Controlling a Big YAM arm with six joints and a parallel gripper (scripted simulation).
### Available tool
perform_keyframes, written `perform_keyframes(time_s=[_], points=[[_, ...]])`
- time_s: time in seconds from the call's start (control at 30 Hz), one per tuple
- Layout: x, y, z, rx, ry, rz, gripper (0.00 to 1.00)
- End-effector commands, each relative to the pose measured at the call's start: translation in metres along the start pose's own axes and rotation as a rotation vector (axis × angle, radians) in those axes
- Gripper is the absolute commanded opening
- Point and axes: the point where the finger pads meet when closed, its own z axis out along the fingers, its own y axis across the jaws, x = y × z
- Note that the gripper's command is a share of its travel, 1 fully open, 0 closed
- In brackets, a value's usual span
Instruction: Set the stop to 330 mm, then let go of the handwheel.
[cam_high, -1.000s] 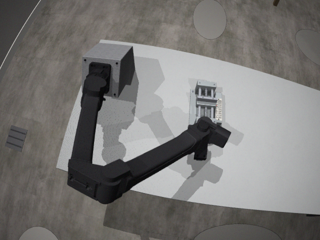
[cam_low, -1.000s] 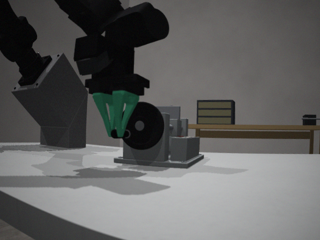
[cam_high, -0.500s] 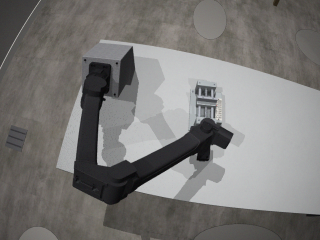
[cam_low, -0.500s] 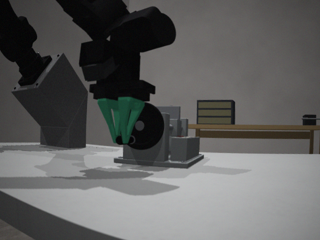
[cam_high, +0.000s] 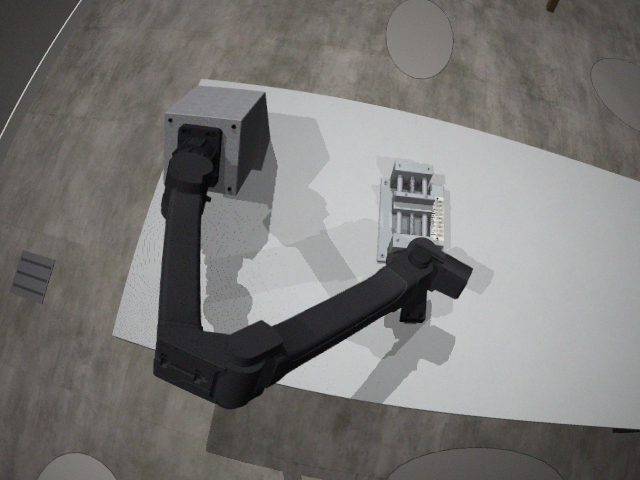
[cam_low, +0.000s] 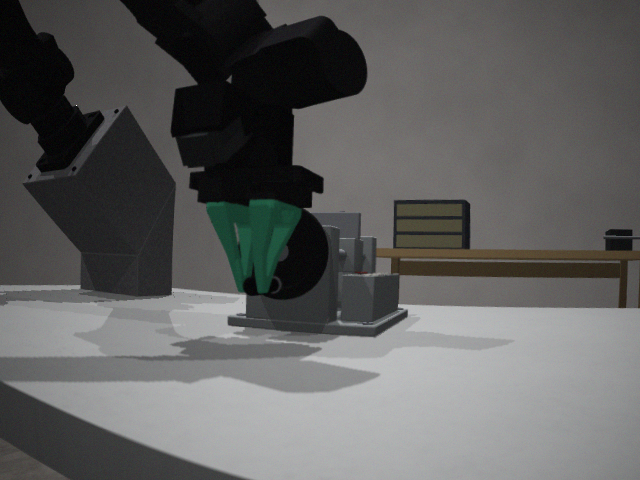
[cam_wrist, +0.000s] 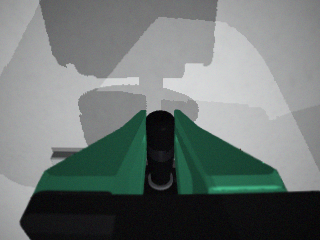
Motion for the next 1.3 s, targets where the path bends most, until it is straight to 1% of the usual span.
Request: perform_keyframes(time_s=[0.0,0.13,0.3,0.37,0.47,0.57,0.73,0.83,0.9,1.0,1.03,1.07,1.27], points=[[0.0,0.011,0.013,0.017,0.006,0.017,0.06],[-0.001,0.016,0.013,0.01,0.002,0.026,0.06],[0.0,0.018,0.011,0.016,0.004,0.017,0.06],[0.004,0.027,0.003,0.0,0.004,0.006,0.06],[0.004,0.028,0.003,0.0,0.005,0.009,0.06],[0.009,0.038,-0.007,-0.016,0.004,-0.004,0.06],[0.003,0.038,0.0,-0.01,0.001,0.015,0.06],[0.007,0.039,-0.006,-0.01,0.004,0.001,0.06],[0.009,0.043,-0.011,-0.018,0.004,-0.005,0.06],[0.009,0.044,-0.012,-0.018,0.004,-0.005,0.06],[0.008,0.048,-0.013,-0.028,0.0,0.009,0.06],[0.009,0.047,-0.014,-0.019,0.003,-0.005,0.06],[0.008,0.052,-0.017,-0.027,0.0,0.001,0.06]])
